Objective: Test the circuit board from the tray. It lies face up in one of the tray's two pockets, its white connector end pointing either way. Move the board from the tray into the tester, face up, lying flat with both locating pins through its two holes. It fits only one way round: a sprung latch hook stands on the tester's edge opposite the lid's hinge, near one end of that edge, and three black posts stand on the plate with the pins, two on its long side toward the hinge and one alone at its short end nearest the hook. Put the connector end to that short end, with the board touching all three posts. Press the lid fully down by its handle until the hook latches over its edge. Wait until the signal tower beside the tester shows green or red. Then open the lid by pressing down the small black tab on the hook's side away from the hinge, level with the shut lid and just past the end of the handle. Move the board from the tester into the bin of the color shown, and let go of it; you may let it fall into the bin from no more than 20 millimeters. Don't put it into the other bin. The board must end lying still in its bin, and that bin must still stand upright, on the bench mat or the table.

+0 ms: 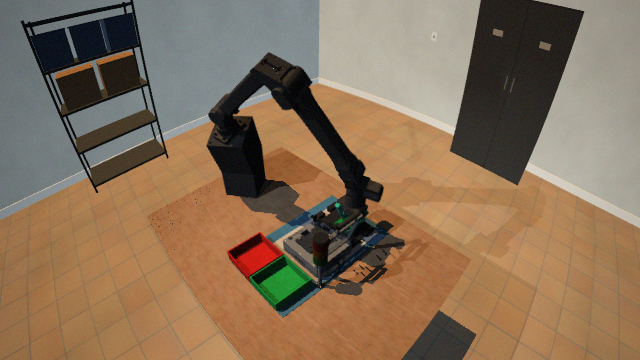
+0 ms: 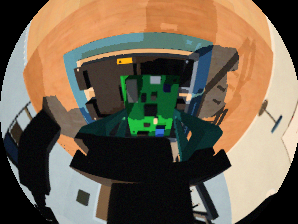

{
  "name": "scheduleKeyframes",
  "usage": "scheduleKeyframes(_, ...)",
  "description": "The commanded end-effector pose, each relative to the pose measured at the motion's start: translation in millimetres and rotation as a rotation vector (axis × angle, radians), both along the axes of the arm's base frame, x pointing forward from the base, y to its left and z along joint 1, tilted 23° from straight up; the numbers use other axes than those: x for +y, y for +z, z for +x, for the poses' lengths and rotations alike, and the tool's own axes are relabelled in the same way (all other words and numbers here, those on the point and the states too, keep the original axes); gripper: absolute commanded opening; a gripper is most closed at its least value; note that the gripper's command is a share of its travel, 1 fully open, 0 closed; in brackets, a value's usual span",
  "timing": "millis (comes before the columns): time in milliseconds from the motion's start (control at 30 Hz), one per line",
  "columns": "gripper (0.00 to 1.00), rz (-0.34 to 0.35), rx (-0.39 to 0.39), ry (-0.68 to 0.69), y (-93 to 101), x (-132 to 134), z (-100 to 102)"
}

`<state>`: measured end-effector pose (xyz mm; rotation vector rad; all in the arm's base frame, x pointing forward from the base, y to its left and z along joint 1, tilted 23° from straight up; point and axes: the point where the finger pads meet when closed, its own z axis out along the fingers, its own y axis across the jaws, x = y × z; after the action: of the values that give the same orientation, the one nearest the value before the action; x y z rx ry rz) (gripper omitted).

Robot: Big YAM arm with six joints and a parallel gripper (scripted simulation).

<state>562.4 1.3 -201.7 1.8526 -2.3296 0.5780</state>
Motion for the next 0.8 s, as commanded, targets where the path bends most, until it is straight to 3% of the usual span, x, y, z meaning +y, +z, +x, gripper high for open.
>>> scheduleKeyframes(0,0.72,0.008,-0.051,0.021,40.3,28,15)
scheduleKeyframes(200,0.72,0.011,-0.065,0.021,59.6,35,19)
scheduleKeyframes(300,0.72,0.009,-0.050,0.021,62.6,36,9)
scheduleKeyframes(400,0.72,0.004,-0.018,0.021,47.0,36,0)
scheduleKeyframes(533,0.72,0.009,-0.048,0.022,54.1,38,12)
scheduleKeyframes(767,0.72,0.009,-0.049,0.025,54.8,38,13)
